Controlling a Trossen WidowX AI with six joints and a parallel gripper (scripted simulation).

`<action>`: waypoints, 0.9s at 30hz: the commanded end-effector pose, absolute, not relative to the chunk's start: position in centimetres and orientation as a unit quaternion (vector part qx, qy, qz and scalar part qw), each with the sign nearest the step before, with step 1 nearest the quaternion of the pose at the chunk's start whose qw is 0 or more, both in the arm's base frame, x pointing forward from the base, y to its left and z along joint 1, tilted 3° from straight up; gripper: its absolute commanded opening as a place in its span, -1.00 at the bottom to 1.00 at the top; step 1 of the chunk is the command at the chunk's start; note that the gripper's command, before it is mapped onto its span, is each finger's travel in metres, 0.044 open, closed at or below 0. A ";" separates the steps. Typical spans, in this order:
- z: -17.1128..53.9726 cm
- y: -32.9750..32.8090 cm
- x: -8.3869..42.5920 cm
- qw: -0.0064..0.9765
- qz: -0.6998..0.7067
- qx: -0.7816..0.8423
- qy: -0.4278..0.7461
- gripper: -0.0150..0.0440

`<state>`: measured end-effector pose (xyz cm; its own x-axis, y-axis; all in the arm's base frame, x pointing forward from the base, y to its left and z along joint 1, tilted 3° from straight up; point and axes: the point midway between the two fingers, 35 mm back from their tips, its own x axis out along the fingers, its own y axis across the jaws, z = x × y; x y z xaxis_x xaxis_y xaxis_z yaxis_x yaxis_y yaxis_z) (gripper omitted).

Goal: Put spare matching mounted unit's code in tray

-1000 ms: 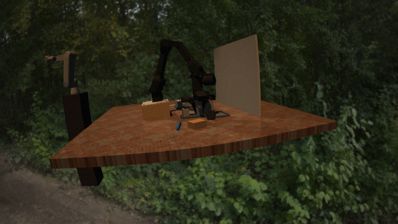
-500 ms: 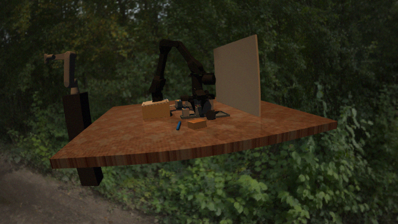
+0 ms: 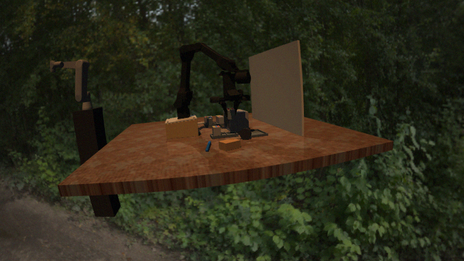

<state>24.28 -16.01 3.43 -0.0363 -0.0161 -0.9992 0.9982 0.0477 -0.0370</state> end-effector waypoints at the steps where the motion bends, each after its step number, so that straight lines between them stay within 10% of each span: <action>1: 4.7 -16.3 24.4 0.509 -0.500 0.475 0.515 -0.49; 27: 11.4 -17.0 28.7 0.512 -0.499 0.475 0.514 -0.49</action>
